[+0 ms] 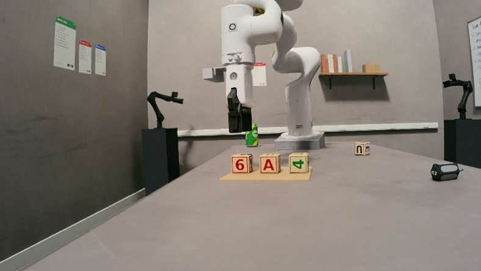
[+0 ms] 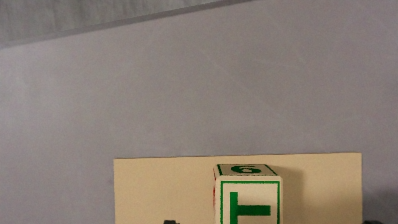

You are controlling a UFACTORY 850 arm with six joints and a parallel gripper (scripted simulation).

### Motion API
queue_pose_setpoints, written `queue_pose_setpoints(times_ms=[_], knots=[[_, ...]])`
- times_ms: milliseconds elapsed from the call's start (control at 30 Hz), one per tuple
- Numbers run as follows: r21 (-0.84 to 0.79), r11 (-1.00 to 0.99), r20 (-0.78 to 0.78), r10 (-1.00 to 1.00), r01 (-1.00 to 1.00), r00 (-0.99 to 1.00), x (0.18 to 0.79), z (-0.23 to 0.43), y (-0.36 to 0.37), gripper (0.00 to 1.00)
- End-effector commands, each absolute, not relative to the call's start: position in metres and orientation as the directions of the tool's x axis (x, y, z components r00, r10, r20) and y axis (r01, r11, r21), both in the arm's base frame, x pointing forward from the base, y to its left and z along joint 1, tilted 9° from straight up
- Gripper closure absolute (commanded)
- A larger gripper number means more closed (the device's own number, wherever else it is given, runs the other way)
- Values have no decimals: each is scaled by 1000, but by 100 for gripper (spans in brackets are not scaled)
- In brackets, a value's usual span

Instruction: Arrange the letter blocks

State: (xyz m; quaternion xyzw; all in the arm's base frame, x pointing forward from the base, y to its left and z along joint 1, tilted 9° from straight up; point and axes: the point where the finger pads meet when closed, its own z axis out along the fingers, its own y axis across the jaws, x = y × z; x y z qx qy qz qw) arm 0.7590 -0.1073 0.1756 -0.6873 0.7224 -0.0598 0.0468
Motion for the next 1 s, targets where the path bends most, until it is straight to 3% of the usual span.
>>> queue_pose_setpoints(times_ms=[0, 967], knots=[[-153, 48, 15, -999, -987, -51, 760, 177, -107, 0], [-153, 48, 15, -999, -987, -51, 747, 260, -106, 0]])
